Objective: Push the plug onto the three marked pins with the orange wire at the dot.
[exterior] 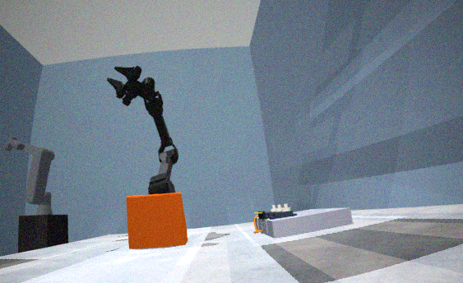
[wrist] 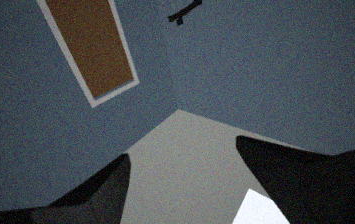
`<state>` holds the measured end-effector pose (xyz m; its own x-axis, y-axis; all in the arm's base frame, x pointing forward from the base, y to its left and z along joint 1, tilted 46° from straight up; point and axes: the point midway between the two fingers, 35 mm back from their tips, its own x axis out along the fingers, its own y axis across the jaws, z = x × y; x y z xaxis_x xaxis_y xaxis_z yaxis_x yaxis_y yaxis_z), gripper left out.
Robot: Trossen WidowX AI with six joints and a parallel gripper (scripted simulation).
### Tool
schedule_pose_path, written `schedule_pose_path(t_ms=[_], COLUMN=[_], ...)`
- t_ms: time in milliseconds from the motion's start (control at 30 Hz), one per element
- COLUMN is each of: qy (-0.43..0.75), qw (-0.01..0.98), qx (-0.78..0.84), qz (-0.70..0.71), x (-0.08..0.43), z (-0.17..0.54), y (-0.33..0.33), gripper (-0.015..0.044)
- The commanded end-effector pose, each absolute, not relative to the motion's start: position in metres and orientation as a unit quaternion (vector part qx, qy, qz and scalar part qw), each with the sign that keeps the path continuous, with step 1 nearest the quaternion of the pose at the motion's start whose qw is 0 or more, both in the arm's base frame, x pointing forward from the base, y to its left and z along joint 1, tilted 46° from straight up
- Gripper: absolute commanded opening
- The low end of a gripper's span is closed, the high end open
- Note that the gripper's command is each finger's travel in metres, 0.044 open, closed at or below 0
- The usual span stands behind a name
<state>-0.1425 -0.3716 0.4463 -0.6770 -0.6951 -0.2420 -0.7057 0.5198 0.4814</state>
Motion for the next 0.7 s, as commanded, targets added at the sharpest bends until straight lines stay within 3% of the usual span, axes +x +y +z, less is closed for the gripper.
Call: schedule_pose_path(t_ms=[0,333,667], qy=[0.871,0.837,0.759], qw=[0.009,-0.027,-0.114], qx=[-0.402,-0.444,-0.511], qz=[0.281,0.317,0.386], x=[-0.142,-0.112,-0.052], z=[0.446,0.442,0.435], y=[-0.372,-0.379,-0.388], gripper=[0.0374,0.0115,0.0115])
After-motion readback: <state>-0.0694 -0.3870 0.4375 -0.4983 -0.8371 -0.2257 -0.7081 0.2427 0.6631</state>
